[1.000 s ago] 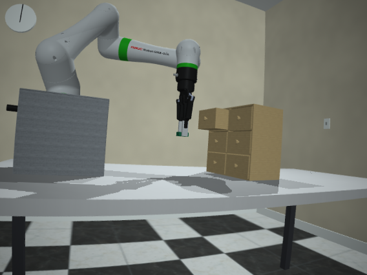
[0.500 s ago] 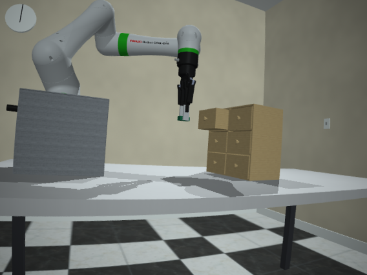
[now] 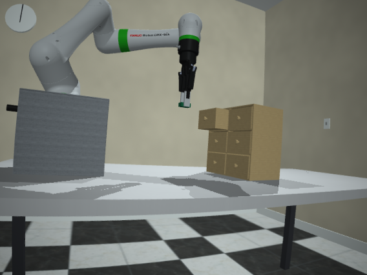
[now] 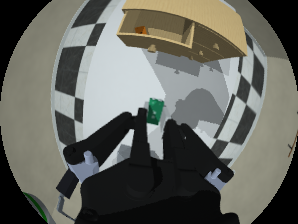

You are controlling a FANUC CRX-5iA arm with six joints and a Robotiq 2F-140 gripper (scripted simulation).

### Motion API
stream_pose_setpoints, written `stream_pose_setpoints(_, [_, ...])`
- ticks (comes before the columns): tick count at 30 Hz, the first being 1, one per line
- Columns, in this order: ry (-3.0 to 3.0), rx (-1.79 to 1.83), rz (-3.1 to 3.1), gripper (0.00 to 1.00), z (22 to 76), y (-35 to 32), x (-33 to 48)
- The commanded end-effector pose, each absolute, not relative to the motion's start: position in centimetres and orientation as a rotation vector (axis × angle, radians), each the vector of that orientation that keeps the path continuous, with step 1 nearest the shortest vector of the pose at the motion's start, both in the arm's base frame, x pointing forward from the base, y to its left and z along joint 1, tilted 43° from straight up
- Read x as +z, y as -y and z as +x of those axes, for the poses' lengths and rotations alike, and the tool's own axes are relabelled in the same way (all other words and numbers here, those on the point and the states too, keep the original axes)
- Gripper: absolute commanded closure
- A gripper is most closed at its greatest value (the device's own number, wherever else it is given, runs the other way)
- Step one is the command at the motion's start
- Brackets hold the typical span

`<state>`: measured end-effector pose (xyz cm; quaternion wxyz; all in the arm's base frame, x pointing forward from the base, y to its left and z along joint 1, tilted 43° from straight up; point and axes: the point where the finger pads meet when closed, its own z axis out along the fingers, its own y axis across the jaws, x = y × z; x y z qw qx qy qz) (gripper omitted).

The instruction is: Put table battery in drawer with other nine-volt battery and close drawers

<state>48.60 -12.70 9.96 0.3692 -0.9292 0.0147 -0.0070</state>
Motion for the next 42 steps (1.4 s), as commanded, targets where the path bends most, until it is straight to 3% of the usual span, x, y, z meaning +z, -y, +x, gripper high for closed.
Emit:
stream_pose_setpoints(1, [-0.038,-0.019,-2.385,0.86,48.6,13.5,10.8])
stream_pose_setpoints(32, [-0.040,-0.024,-2.385,0.86,48.5,15.5,12.9])
stream_pose_setpoints(42, [-0.214,-0.449,-2.357,0.86,48.0,15.3,12.5])
